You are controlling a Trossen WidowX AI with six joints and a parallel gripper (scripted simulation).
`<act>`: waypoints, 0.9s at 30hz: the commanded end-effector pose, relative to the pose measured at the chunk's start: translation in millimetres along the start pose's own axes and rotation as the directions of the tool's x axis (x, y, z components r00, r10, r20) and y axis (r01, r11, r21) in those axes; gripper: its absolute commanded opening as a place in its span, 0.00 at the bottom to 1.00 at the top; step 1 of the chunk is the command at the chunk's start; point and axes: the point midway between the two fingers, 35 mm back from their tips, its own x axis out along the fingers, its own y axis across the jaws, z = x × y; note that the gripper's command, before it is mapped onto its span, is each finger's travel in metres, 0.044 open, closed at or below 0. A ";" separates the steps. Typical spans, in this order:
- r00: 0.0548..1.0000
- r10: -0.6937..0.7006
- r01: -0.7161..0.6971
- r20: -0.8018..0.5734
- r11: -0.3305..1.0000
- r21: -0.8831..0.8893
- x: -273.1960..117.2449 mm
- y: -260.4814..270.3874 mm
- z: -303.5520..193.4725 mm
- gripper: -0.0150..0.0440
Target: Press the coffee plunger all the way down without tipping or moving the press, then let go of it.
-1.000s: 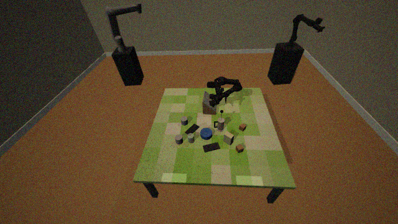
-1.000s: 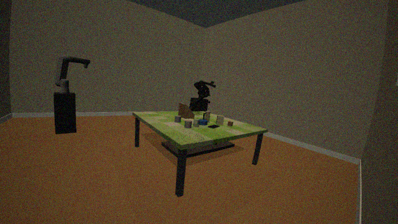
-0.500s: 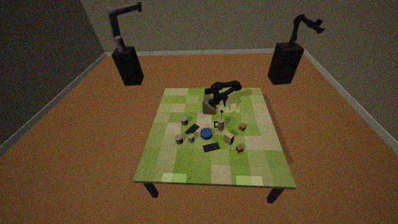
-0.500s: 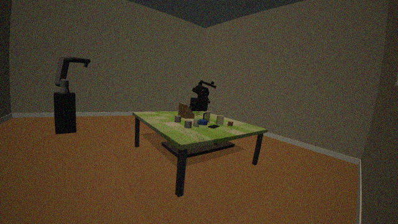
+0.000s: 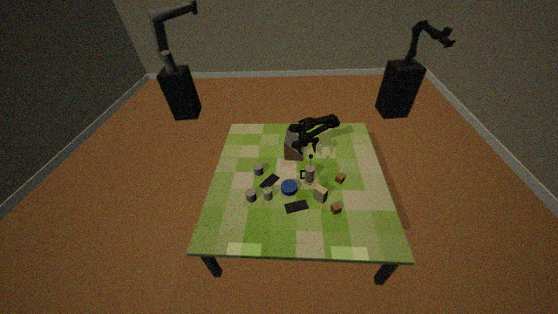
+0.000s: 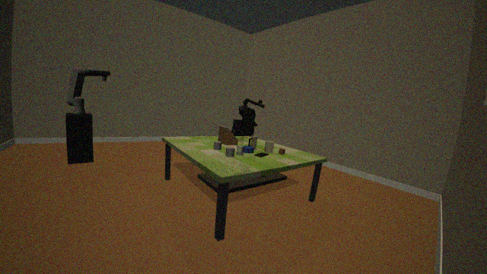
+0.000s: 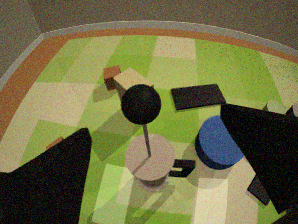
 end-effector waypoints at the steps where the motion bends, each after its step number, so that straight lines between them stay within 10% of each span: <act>1: 1.000 -0.004 0.004 -0.007 1.000 -0.001 3.6 -0.8 -1.8 1.00; 27: 0.999 0.008 -0.008 0.037 1.000 0.010 24.1 8.3 10.1 1.00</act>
